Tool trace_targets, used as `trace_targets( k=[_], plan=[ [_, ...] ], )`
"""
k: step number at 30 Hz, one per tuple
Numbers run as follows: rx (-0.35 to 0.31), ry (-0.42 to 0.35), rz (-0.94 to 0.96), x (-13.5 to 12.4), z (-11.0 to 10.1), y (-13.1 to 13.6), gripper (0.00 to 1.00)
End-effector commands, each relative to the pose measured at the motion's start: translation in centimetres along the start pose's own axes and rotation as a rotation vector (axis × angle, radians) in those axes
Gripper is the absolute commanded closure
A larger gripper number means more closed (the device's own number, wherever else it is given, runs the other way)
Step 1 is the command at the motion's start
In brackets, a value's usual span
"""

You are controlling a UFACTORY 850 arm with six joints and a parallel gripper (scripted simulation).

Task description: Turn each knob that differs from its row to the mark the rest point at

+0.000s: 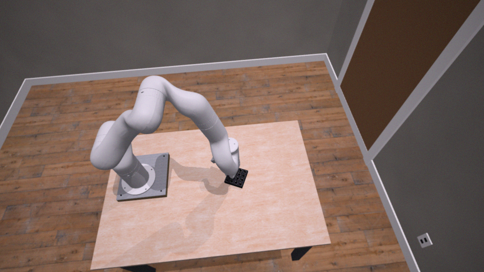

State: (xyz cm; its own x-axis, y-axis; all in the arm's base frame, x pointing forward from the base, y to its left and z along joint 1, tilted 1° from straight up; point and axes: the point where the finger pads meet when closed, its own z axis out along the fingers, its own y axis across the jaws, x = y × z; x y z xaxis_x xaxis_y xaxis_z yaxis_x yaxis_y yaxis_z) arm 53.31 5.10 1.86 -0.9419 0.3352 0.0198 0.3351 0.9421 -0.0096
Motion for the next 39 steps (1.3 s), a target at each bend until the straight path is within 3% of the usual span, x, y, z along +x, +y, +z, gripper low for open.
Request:
trace_targets(
  k=[1,39],
  plan=[
    [-0.001,-0.002,0.0,-0.1,-0.1,0.0,0.81],
    [-0.001,-0.002,0.0,-0.1,1.1,0.0,0.81]
  ],
)
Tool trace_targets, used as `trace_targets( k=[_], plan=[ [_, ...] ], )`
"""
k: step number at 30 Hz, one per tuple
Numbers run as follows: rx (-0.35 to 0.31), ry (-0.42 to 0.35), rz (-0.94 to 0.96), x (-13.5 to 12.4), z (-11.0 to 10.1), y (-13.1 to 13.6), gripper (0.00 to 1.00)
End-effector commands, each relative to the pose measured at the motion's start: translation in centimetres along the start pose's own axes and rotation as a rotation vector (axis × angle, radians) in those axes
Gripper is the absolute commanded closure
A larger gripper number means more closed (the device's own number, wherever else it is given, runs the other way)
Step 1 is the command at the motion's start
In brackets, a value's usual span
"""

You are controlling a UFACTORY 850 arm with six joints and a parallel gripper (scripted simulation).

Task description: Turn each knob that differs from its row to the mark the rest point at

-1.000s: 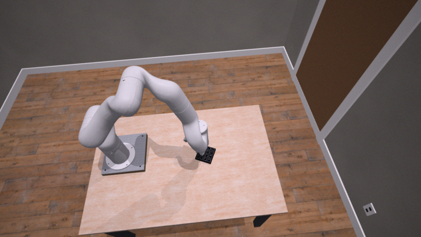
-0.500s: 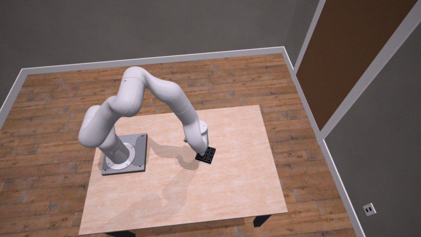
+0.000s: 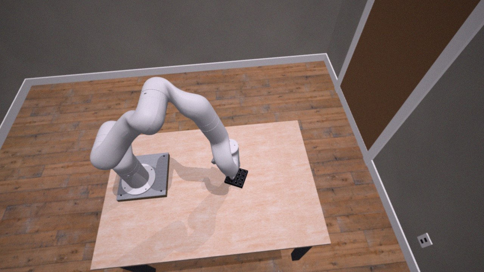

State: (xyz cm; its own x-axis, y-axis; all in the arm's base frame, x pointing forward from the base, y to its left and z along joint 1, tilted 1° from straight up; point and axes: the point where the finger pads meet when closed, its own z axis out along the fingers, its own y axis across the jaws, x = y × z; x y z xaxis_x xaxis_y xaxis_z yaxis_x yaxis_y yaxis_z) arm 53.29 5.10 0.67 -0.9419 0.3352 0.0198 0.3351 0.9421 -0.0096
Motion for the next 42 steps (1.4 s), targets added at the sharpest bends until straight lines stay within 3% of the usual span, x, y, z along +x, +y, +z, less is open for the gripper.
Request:
trace_targets(
  k=[1,33,34,42],
  plan=[
    [-0.001,-0.002,0.0,-0.08,-0.06,0.04,0.81],
    [-0.001,-0.002,0.0,-0.08,-0.06,0.04,0.81],
    [-0.001,-0.002,0.0,-0.08,-0.06,0.04,0.92],
    [-0.001,-0.002,0.0,-0.08,-0.06,0.04,0.92]
  ],
)
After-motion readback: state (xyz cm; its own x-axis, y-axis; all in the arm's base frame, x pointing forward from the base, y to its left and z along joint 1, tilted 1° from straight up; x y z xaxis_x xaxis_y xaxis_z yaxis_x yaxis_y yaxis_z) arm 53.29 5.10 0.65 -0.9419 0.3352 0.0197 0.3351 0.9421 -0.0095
